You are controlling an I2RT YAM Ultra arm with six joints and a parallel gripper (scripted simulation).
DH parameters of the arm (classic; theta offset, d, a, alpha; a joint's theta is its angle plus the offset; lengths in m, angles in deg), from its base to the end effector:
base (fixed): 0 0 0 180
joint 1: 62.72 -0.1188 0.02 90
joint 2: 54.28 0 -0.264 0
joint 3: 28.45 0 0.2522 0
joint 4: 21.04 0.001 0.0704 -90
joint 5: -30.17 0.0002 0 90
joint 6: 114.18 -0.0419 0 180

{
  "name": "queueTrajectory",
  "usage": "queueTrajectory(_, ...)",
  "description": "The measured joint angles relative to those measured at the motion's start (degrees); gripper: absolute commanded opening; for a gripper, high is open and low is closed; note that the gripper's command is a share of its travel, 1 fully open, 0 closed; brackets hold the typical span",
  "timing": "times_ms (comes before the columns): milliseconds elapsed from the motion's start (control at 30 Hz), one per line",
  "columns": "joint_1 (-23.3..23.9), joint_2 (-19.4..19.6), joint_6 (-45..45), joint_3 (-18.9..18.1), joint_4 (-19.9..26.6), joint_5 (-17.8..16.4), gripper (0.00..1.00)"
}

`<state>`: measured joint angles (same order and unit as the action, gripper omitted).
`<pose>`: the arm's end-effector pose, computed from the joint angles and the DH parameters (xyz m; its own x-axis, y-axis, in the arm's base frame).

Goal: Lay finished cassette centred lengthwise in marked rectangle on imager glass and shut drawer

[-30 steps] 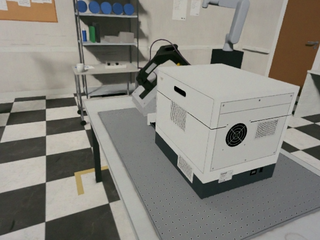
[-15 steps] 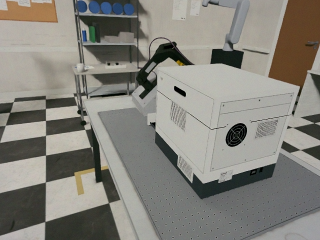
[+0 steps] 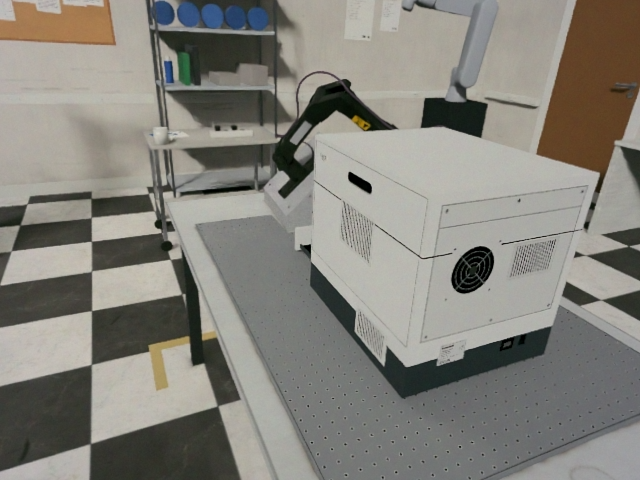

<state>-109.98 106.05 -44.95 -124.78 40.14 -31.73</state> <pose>0.2290 0.2202 -0.1066 -0.8137 -0.4197 0.4022 -0.5813 0.5863 -0.5643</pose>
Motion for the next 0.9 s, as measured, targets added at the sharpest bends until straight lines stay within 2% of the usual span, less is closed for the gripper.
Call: queueTrajectory(900, -2.27, -2.14, -2.21, -3.10, 6.56, -1.38, 0.00)
